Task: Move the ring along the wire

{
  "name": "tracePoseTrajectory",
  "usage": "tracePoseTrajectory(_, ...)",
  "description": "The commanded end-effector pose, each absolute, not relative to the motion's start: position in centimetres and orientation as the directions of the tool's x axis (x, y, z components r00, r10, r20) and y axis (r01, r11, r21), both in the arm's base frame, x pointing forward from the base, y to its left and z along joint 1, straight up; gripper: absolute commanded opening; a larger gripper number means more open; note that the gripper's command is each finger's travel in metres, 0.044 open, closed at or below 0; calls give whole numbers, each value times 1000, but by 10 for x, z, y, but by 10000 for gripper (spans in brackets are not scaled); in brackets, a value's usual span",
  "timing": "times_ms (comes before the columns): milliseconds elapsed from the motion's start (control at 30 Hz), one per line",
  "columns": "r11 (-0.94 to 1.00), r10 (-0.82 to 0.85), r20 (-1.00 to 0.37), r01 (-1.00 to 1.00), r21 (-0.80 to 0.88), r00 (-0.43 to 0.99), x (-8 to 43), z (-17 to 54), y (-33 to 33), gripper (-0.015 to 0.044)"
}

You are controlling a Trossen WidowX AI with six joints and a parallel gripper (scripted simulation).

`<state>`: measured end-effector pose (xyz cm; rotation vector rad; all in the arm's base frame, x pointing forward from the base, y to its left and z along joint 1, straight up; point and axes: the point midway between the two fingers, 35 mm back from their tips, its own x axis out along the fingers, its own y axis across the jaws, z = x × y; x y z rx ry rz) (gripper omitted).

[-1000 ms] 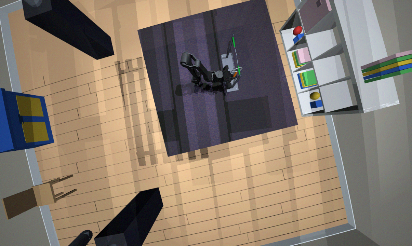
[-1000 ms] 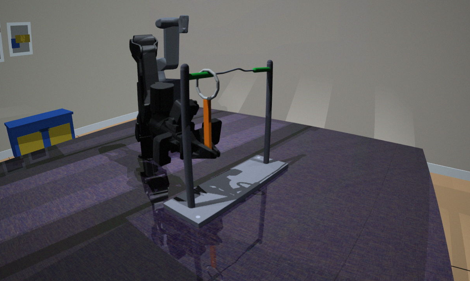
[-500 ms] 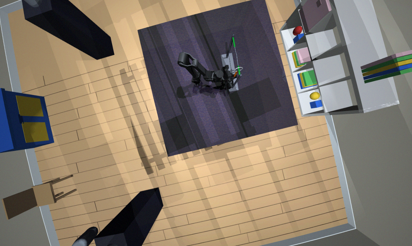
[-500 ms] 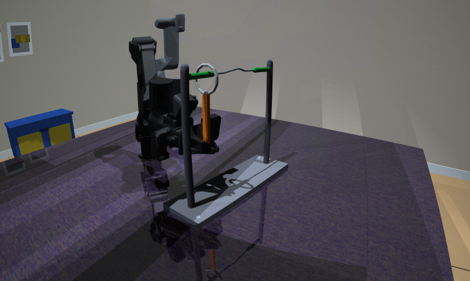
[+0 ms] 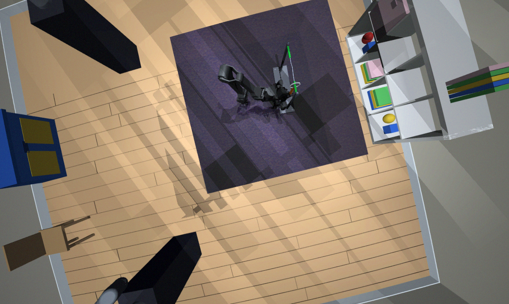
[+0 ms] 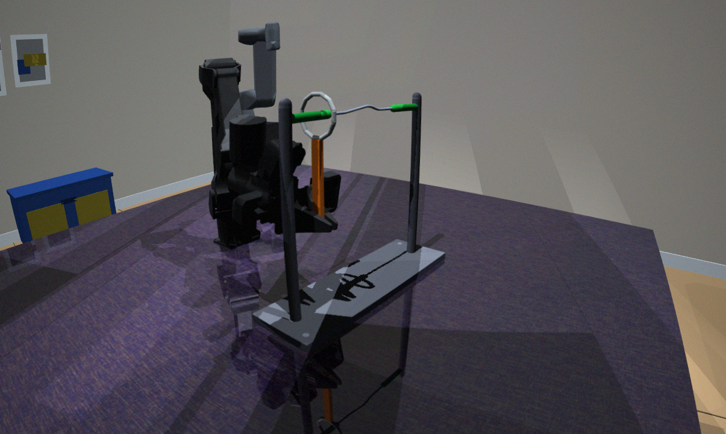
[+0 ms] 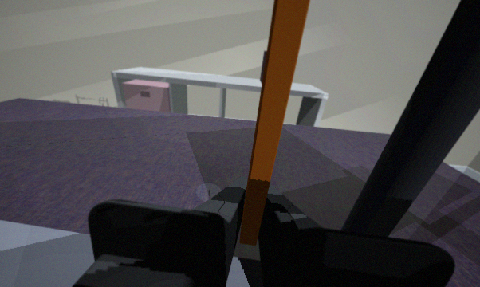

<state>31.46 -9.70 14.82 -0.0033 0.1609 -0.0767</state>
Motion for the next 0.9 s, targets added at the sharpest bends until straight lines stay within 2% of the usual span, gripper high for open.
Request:
tracePoseTrajectory(0,997,-72,-160,71,-14,985,315,148,-96,-150)
tracePoseTrajectory(867,998,-69,-162,69,-6,984,317,149,-71,-150)
